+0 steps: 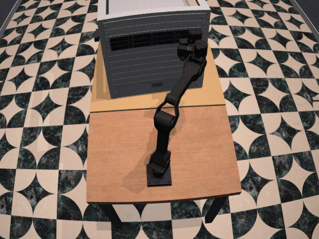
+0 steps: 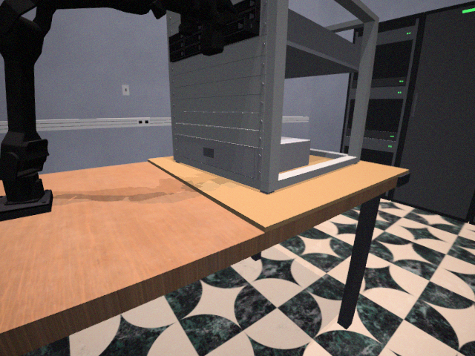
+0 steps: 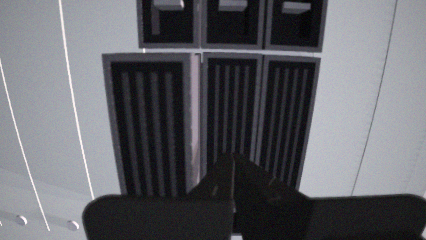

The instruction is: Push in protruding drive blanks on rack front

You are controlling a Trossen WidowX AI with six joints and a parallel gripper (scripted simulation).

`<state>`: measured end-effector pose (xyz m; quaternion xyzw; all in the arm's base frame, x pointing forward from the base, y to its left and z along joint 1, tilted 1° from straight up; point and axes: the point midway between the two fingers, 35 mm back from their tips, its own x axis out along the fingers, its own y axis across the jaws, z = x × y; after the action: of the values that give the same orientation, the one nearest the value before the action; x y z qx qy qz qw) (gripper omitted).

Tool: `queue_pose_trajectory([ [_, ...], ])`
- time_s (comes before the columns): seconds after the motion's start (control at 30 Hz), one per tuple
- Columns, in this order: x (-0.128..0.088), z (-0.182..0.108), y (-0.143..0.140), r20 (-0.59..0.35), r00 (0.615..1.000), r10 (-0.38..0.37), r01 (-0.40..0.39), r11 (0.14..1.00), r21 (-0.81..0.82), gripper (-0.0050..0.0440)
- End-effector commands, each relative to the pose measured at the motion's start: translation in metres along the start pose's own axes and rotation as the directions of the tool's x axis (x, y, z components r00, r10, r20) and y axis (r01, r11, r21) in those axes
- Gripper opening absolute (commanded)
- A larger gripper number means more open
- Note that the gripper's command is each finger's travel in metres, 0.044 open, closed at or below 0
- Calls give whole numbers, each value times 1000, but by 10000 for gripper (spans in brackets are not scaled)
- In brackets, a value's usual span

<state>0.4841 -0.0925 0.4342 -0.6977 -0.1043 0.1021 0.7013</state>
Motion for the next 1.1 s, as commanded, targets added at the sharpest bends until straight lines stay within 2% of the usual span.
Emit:
queue_pose_trajectory([
  [0.0,2,2,-7,0,1000,-13,13,1000,-14,-50],
  [0.2,0,2,-7,0,1000,-13,13,1000,-14,-50],
  [0.33,-16,2,-6,0,1000,-13,13,1000,-14,-50],
  [0.4,-16,2,-6,0,1000,-13,13,1000,-14,-50],
  [0.57,-47,2,-5,0,1000,-13,13,1000,-14,-50],
  [0.67,-57,2,-5,0,1000,-13,13,1000,-14,-50],
  [1.07,-58,2,-5,0,1000,-13,13,1000,-14,-50],
])
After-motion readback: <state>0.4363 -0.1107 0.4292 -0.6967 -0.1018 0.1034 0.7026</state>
